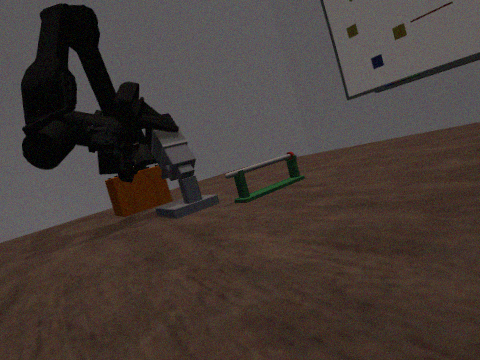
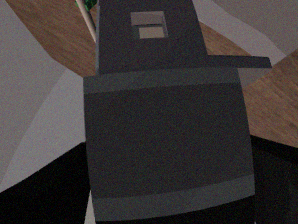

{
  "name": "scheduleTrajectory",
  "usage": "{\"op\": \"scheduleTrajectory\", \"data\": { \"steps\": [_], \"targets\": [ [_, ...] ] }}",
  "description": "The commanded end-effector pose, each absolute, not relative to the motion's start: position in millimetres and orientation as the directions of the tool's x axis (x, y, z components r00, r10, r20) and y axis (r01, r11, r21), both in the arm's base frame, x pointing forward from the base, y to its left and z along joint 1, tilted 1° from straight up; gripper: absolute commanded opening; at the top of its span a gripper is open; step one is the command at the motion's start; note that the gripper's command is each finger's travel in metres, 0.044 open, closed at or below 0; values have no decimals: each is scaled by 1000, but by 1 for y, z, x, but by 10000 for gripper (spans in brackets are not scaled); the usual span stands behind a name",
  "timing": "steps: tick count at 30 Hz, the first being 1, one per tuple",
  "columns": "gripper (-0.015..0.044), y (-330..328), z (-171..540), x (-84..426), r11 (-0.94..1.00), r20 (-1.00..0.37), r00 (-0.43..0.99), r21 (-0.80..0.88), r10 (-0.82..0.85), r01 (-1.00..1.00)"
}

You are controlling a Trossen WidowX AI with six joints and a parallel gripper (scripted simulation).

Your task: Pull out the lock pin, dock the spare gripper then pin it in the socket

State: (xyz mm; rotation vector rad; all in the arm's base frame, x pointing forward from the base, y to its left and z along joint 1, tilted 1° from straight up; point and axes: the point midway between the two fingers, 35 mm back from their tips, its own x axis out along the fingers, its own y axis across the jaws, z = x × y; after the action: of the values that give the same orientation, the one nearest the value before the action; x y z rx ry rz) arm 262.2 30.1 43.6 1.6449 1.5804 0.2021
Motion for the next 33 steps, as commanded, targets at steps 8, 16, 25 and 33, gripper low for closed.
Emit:
{"op": "scheduleTrajectory", "data": {
  "steps": [8, 16, 25, 33],
  "targets": [
    [440, 30, 50, 257, 132, -414, 197, 642, 888, 755],
    [440, 28, 64, 246, 121, -406, 197, 637, 892, 762],
    [440, 26, 81, 234, 109, -397, 200, 632, 896, 767],
    [440, 25, 95, 222, 98, -389, 202, 626, 899, 773]
  ]
}}
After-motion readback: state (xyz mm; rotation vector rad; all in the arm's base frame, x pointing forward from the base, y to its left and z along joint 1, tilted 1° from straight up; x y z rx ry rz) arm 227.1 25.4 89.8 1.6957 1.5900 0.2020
